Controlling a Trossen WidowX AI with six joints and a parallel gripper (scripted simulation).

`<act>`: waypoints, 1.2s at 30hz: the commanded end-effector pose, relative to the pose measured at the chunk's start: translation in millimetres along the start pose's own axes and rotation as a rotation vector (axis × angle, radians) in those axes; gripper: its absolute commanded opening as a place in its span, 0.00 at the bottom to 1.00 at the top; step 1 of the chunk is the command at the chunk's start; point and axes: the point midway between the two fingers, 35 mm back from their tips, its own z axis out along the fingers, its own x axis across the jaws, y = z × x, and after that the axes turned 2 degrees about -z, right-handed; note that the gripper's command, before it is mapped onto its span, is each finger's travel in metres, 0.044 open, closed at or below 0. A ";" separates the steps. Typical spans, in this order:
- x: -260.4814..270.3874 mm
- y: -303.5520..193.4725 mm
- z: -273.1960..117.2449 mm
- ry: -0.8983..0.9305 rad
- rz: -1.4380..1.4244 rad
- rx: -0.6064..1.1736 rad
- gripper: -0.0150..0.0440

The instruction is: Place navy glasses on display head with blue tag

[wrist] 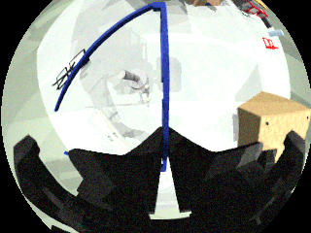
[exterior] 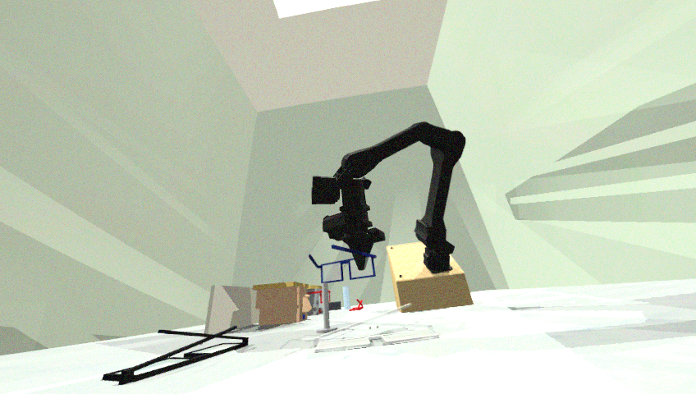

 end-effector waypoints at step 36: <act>-10.2 -15.6 43.7 -0.001 0.009 0.005 0.25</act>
